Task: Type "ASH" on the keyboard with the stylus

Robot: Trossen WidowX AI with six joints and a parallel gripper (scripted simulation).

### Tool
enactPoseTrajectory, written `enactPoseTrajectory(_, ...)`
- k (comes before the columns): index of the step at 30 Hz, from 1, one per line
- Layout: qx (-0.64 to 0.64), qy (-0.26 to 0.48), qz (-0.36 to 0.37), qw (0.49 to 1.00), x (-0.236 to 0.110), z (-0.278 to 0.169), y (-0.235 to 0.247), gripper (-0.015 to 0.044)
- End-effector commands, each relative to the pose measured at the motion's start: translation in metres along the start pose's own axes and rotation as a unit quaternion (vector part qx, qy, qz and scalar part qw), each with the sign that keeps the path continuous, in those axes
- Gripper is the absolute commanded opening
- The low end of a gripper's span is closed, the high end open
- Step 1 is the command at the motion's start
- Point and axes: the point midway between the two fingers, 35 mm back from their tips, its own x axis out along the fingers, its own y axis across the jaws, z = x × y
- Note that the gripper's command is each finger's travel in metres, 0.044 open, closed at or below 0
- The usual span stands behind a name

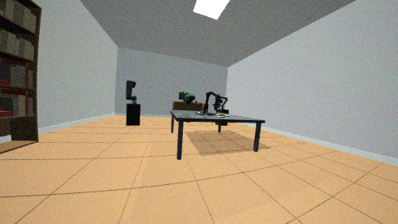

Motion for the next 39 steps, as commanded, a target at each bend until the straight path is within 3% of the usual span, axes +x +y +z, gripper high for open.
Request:
enactPoseTrajectory(1,-0.450,-0.025,0.089,0.888,0.018,0.039,0.019,0.0150)
enactPoseTrajectory(17,-0.748,-0.083,0.124,0.647,0.028,0.061,0.035,0.0150)
enactPoseTrajectory(39,-0.752,-0.084,0.124,0.642,0.028,0.061,0.036,0.0150)
